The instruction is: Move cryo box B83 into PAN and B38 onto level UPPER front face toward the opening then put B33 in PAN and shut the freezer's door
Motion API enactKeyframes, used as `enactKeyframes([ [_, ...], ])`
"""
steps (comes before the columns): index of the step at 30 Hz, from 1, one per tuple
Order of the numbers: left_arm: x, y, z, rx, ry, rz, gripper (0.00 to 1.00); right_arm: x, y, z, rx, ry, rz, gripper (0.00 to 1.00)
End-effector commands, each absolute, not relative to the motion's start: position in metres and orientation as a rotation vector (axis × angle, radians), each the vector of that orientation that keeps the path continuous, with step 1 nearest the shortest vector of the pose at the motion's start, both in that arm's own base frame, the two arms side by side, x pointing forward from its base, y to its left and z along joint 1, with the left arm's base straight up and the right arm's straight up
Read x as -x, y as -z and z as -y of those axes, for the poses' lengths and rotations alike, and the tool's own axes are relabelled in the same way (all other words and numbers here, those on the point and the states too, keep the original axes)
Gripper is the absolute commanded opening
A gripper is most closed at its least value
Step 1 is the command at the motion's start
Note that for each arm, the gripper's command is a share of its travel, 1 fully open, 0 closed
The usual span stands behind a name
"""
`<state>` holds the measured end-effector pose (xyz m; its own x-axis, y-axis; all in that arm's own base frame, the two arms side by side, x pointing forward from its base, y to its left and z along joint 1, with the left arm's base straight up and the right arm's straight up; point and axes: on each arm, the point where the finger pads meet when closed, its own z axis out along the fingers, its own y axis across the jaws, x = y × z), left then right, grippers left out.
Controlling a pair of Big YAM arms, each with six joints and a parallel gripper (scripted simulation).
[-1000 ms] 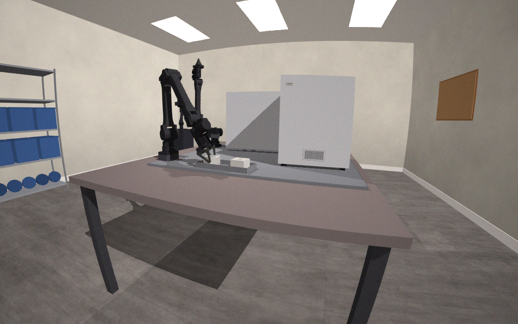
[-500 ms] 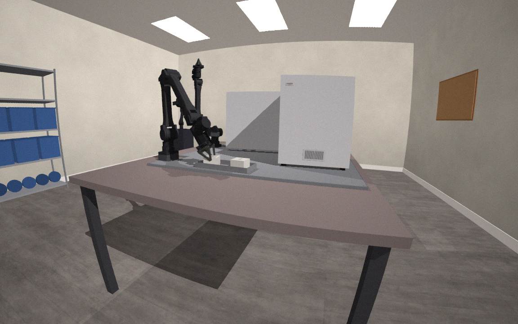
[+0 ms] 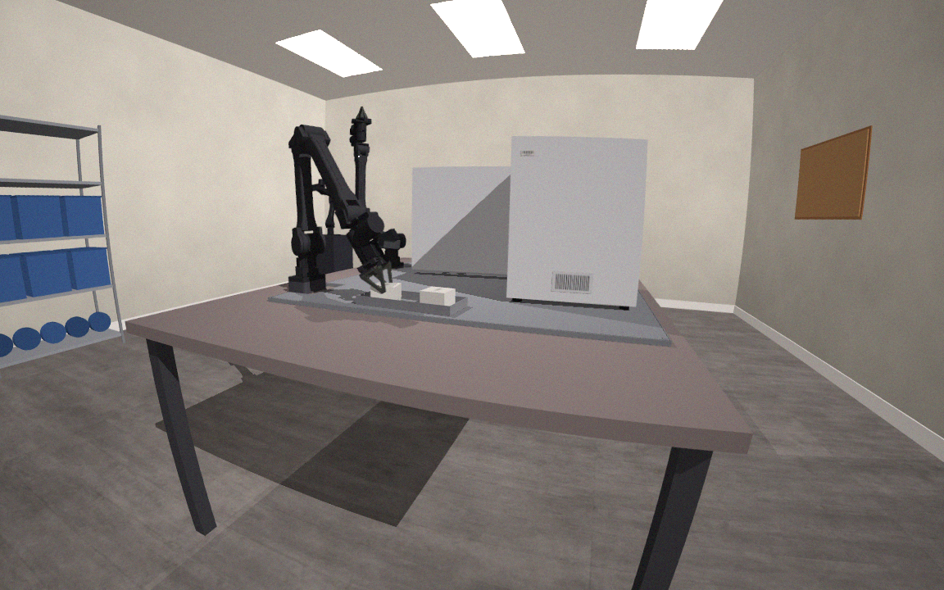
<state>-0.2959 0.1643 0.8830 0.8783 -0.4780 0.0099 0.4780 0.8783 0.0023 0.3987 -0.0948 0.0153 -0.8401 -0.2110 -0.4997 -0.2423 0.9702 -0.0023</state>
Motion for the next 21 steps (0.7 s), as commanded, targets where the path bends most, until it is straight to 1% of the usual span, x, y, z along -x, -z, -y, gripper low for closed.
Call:
enactKeyframes([
  [1, 0.284, -0.884, -0.159, -0.007, 0.511, -0.026, 0.00, -0.423, -0.035, 0.097, 0.331, -0.070, -2.563, 0.77],
  [21, 0.284, -0.884, -0.159, -0.007, 0.511, -0.026, 0.00, -0.421, -0.070, 0.100, 0.331, -0.059, -2.551, 0.77],
])
